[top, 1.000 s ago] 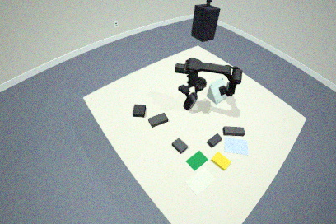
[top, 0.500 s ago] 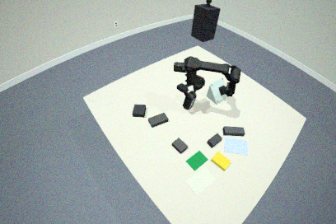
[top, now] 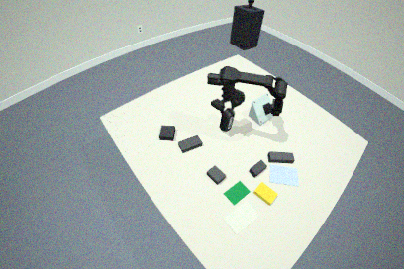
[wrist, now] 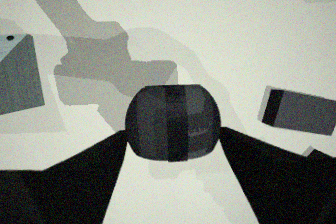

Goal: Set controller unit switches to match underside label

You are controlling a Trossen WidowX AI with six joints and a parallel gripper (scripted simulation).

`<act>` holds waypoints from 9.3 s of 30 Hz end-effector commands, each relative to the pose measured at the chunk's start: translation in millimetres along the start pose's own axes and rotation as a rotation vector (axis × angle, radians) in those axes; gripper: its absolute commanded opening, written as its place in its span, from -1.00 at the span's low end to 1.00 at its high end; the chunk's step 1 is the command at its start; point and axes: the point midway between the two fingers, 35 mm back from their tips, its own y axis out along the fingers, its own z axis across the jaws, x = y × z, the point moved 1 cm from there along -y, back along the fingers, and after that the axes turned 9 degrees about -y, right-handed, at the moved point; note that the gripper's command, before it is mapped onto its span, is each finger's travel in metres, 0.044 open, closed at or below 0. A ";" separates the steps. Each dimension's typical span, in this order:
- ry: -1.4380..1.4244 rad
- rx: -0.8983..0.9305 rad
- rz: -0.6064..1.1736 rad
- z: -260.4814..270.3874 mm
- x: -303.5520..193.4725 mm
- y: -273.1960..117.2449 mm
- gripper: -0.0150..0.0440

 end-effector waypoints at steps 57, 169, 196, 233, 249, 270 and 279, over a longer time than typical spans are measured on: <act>-0.004 0.045 0.137 6.9 -44.4 4.0 0.65; -0.007 0.048 0.163 19.4 -120.4 43.0 0.65; -0.007 0.048 0.164 21.8 -133.6 59.7 0.65; -0.007 0.047 0.163 24.3 -147.0 85.8 0.65; -0.009 0.049 0.165 24.9 -149.6 93.3 0.65; -0.011 0.052 0.167 16.8 -104.7 71.6 1.00; -0.010 0.053 0.167 14.9 -85.3 64.0 1.00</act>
